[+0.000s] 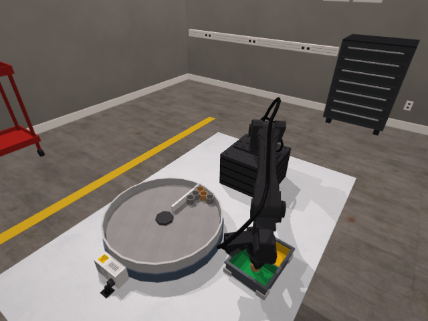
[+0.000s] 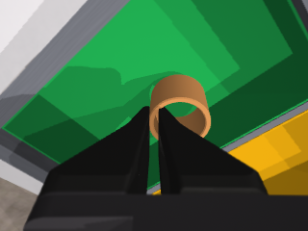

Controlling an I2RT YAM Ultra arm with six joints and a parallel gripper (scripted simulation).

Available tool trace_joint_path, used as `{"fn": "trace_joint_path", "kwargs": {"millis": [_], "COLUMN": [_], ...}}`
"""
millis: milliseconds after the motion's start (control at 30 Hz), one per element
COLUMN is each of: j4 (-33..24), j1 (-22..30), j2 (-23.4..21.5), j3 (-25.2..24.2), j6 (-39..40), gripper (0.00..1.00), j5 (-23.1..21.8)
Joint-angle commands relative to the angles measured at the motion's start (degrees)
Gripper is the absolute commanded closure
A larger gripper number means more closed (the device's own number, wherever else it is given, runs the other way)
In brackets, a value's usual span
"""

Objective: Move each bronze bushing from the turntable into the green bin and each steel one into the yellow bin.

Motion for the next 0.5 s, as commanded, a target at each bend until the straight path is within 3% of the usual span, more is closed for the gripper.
{"fn": "trace_joint_path", "kwargs": {"millis": [0,467], "j4": [0.13,0.17], "j1": [-0.66,-0.50], "j2": [-0.08,0.76], "j3": [1.53,2.06], "j6": [-0.28,-0.41], "gripper": [1.00,1.00], "j5": [0.75,0.75]}}
